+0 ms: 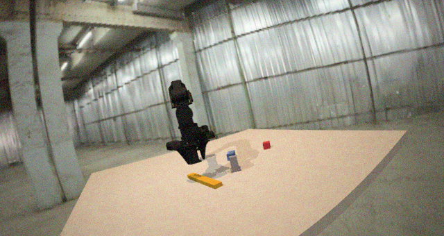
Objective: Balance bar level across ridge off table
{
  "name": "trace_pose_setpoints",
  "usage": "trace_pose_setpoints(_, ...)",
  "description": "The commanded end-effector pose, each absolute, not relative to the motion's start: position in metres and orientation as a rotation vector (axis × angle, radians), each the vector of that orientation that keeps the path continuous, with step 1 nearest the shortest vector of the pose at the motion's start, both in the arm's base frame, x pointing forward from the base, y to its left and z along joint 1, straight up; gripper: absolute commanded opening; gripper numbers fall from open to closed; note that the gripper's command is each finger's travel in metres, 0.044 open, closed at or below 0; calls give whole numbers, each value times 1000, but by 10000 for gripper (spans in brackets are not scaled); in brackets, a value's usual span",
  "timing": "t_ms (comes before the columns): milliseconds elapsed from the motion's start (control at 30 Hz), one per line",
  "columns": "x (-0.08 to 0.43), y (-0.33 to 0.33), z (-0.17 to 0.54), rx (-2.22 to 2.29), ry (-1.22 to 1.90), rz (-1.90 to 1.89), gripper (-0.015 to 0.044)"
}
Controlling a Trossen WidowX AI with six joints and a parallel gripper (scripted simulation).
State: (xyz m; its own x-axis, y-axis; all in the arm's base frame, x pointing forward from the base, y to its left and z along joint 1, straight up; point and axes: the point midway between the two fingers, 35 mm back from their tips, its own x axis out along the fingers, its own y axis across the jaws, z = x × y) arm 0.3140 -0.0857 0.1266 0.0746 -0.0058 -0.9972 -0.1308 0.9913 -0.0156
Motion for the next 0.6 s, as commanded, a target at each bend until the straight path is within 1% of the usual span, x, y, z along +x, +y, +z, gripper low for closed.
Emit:
trace_pose_setpoints(0, 308, -90, 121, -118, 1536, 99, 315)
trace_pose_setpoints(133, 308, -90, 113, -118, 1536, 99, 315)
trace_pose_setpoints(367, 309, -90, 77, -118, 1537, 99, 315)
trace_pose_setpoints(567, 309, -90, 74, -118, 1537, 99, 315)
